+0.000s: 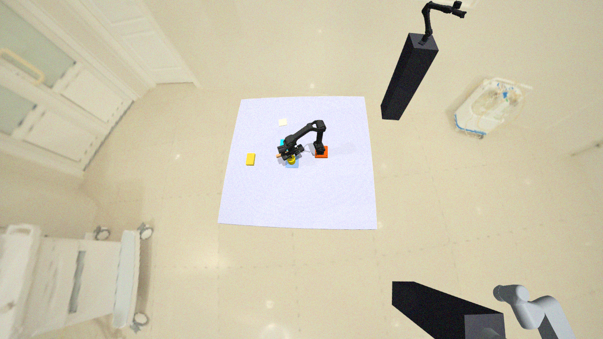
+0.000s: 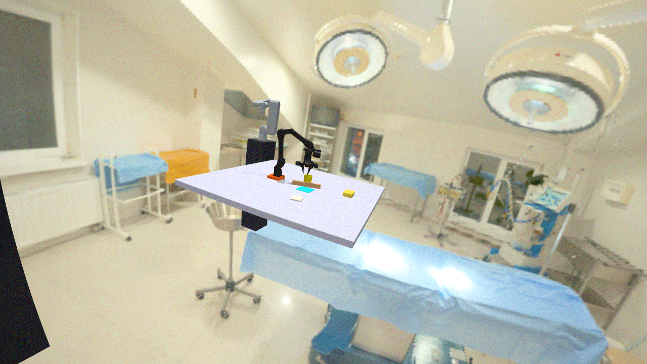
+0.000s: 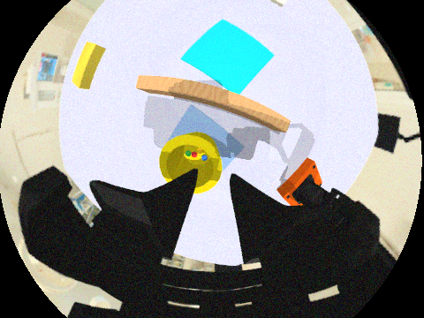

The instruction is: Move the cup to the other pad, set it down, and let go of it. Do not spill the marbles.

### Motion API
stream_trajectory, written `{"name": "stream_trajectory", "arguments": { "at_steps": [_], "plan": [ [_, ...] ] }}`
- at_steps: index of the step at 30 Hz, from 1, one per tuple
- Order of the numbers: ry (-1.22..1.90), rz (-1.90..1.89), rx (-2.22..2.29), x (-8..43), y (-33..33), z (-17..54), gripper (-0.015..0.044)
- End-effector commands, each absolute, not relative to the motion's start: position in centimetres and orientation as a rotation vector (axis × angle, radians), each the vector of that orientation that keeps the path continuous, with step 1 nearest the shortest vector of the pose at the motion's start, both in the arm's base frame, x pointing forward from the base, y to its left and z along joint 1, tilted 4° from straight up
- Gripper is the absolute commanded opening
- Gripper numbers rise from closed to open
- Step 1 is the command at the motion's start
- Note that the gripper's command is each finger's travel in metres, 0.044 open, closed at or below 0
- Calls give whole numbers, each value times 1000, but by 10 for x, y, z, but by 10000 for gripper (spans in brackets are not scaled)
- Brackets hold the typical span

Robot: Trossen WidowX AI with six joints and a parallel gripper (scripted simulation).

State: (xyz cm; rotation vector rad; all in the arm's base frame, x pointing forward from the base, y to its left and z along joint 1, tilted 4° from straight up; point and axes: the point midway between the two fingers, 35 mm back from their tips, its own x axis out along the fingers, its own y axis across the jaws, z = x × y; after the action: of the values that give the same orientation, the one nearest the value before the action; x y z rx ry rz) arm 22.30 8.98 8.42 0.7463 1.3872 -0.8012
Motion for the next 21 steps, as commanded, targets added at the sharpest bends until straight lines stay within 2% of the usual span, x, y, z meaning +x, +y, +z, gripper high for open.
{"name": "stream_trajectory", "arguments": {
  "at_steps": [1,21],
  "plan": [
    [1387,-808,743,223,89,75,167],
    [1387,-808,743,222,86,43,167]
  ]
}}
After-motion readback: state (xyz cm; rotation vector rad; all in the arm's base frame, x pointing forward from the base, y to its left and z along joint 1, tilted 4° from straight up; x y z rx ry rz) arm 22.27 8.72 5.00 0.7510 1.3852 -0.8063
